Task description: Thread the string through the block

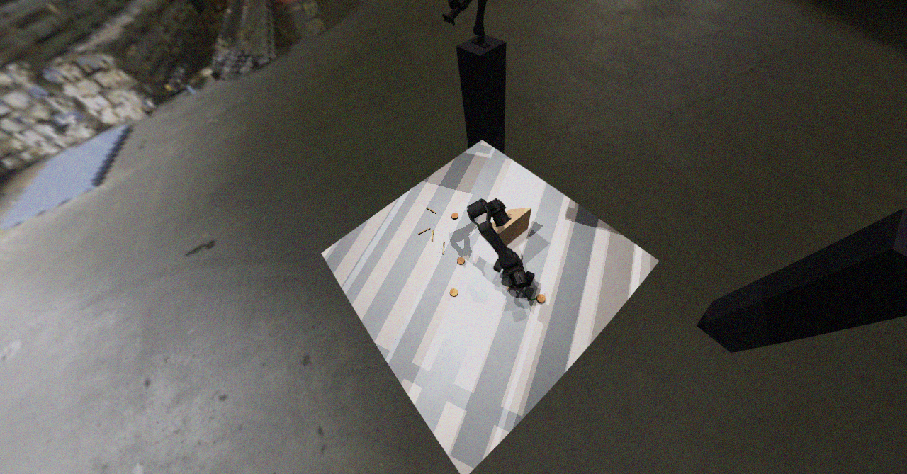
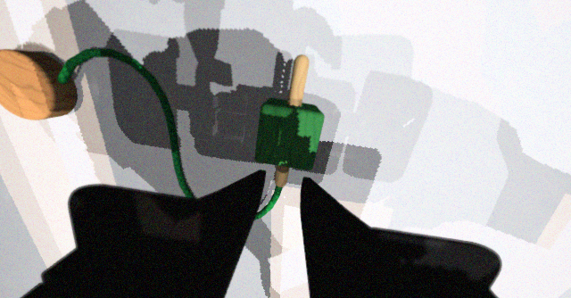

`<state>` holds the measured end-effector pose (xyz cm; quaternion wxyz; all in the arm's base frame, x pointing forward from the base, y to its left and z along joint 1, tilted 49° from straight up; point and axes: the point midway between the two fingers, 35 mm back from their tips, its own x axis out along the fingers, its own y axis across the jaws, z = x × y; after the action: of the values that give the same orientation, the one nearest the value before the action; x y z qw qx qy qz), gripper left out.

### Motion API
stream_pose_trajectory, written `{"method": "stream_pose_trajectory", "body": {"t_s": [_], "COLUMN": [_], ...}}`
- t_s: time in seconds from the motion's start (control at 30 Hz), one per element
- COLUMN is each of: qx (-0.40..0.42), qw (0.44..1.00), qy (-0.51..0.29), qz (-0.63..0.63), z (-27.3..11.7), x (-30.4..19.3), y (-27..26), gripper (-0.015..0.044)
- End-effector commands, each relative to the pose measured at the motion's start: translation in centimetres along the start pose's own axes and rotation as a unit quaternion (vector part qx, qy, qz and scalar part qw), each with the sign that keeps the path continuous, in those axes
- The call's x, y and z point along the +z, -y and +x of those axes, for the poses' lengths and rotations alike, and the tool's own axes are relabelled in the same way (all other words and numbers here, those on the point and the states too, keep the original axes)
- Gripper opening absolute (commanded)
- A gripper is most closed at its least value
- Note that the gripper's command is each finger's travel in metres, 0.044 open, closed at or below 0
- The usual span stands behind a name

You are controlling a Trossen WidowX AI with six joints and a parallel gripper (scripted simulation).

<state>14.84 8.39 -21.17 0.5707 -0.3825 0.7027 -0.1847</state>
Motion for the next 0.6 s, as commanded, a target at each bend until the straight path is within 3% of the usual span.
{"method": "stream_pose_trajectory", "body": {"t_s": [0.0,0.1,0.4,0.57], "qx": [0.005,0.006,0.007,0.005], "qw": [1.000,1.000,1.000,0.978], "qy": [0.004,0.004,0.009,0.012], "qz": [0.003,0.003,-0.007,-0.210], "z": [-3.6,-7.5,-7.4,-7.4], "x": [0.3,-0.1,0.2,0.9], "y": [-0.3,-0.2,-0.3,-0.3], "gripper": [0.0124,0.0124,0.0124,0.0124]}}
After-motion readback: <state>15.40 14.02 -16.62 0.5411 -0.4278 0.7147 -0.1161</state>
